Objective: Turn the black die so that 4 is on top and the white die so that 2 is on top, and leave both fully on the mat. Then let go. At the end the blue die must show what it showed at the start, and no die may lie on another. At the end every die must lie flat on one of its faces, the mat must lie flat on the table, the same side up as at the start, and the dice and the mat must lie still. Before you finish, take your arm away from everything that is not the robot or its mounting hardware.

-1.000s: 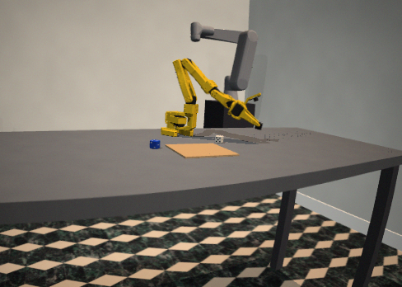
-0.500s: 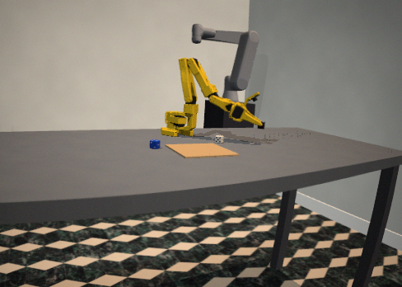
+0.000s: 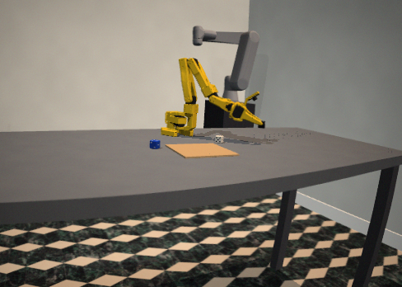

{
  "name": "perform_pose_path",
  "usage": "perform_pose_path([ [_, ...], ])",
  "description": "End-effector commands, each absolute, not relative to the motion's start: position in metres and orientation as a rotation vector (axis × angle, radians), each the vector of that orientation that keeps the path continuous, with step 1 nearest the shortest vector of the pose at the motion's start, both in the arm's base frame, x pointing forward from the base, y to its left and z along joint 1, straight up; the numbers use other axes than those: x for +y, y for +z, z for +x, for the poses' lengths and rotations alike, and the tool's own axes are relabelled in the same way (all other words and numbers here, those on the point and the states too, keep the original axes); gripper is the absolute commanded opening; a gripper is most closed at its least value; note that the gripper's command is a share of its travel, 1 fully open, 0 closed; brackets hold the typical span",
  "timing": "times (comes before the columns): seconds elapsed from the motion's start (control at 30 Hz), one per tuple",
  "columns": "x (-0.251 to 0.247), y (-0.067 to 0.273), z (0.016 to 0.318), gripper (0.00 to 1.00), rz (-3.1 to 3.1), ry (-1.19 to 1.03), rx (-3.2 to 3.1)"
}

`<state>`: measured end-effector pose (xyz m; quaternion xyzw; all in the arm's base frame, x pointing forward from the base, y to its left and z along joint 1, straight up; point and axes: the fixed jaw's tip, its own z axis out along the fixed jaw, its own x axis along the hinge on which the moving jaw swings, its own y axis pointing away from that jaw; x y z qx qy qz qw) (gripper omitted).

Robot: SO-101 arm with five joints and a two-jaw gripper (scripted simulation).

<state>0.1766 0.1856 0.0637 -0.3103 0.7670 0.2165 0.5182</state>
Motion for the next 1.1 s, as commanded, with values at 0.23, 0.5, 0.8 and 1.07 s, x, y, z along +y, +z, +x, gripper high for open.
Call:
perform_pose_path([
  [0.23,0.1790,0.0636,0.1787,0.00,-0.723,0.503,1.827],
  [0.5,0.1790,0.0636,0.1787,0.00,-0.723,0.503,1.827],
  [0.8,0.1791,0.0635,0.1787,0.00,-0.723,0.503,1.827],
  [1.07,0.1791,0.0588,0.1787,0.00,-0.723,0.503,1.827],
])
